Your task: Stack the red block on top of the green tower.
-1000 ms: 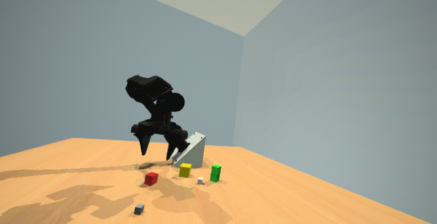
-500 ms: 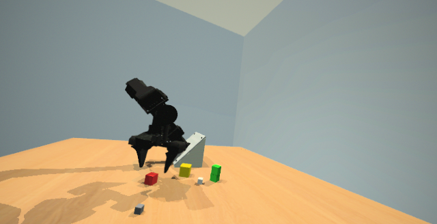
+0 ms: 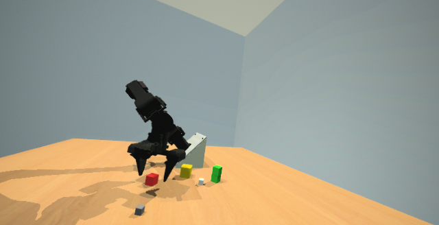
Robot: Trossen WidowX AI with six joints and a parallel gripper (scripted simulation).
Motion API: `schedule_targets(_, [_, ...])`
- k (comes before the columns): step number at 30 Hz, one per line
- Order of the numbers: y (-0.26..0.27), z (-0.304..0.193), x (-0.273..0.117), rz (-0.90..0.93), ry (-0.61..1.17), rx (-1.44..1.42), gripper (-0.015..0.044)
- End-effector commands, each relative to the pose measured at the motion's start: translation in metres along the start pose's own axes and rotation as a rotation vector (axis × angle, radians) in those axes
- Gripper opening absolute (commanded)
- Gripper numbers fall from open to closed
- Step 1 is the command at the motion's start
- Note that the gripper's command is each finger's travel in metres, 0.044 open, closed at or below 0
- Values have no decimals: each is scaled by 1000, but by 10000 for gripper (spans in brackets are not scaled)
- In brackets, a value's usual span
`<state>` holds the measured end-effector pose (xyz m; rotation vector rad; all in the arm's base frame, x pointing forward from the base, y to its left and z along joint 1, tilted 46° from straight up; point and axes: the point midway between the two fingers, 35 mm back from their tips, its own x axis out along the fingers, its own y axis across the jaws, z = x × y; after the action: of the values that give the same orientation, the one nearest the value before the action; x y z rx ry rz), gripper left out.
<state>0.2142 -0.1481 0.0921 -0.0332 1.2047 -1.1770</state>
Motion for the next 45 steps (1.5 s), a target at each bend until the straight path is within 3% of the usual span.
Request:
schedule_targets(1, [-1, -2, 8, -6, 2, -7, 440])
schedule_targets(19, [-2, -2, 11, -4, 3, -3, 440])
schedule_targets(32, [-2, -2, 11, -4, 3, -3, 99])
schedule_targets(39, [-2, -2, 11, -4, 3, -3, 52])
schedule_targets(41, [-1, -2, 9, -4, 3, -3, 0])
schedule_targets(45, [-1, -2, -4, -4, 3, -5, 0])
